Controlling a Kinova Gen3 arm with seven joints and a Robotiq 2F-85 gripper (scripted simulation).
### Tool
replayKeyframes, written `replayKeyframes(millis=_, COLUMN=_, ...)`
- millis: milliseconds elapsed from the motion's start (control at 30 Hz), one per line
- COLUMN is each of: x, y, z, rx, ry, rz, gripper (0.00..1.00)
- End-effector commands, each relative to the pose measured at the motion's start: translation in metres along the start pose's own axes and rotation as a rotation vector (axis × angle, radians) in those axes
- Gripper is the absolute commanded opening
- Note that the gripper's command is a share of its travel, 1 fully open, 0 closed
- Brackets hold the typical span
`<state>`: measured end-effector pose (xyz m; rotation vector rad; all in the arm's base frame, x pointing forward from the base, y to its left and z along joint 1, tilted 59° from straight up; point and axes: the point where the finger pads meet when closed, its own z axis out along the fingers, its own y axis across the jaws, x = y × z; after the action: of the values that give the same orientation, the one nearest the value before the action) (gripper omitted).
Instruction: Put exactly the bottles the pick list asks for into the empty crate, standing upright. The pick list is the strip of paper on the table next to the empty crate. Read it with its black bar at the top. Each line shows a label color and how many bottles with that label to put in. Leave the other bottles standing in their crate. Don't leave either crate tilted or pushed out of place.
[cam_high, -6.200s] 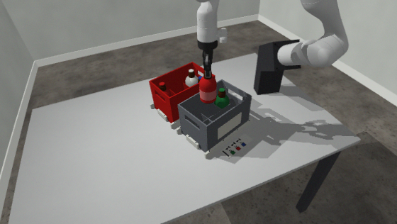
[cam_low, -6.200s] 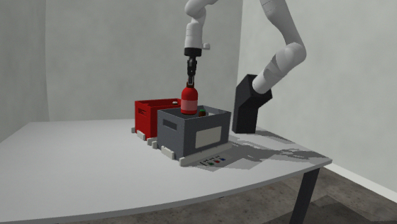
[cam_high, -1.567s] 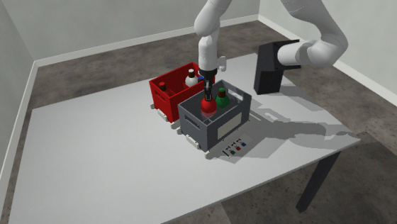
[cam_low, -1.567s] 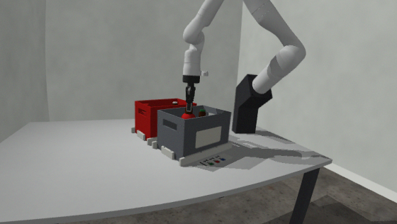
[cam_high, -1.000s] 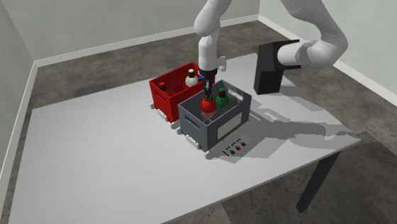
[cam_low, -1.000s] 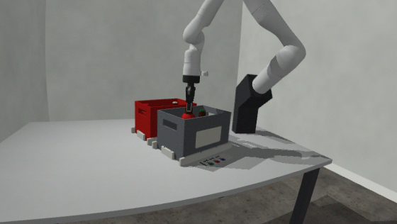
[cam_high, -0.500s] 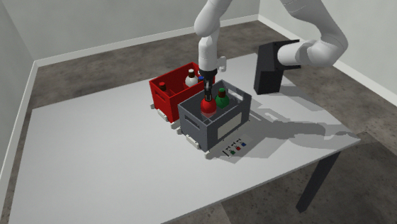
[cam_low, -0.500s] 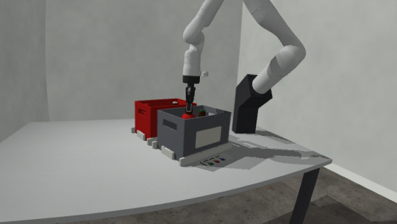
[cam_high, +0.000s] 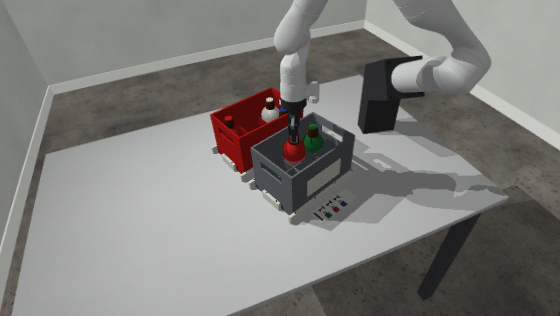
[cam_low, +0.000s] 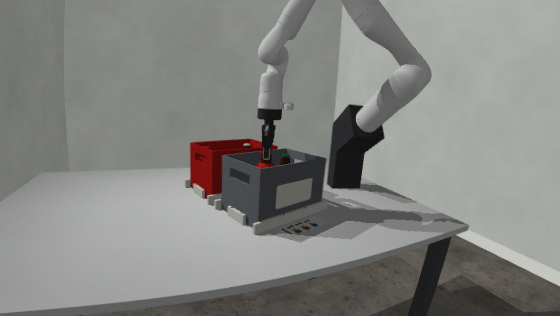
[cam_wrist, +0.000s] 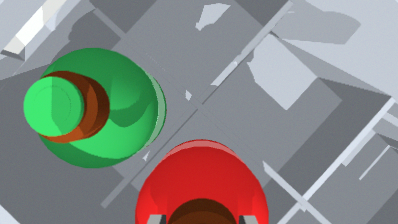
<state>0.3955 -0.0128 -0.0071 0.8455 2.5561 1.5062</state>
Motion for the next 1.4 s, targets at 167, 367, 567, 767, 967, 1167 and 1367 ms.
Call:
replayKeyframes(millis=167, x=-0.001, y=0.000, z=0.003, rx=0.000, ry=-0.002, rz=0.000, gripper=0.10)
replayKeyframes(millis=367, x=-0.001, y=0.000, z=0.005, rx=0.000, ry=-0.002, rz=0.000, gripper=0.10)
replayKeyframes(millis=567, x=-0.001, y=0.000, z=0.008, rx=0.000, ry=-0.002, rz=0.000, gripper=0.10)
replayKeyframes(millis=767, x=-0.001, y=0.000, z=0.011, rx=0.000, ry=-0.002, rz=0.000, gripper=0.10)
replayKeyframes(millis=967, x=-0.001, y=0.000, z=0.013, rx=0.000, ry=-0.002, rz=0.000, gripper=0.10)
replayKeyframes(millis=1167, x=-0.001, y=0.000, z=0.016, rx=0.000, ry=-0.002, rz=0.000, gripper=0.10)
replayKeyframes(millis=1367, x=-0.001, y=0.000, z=0.019, rx=0.000, ry=-0.002, rz=0.000, gripper=0.10)
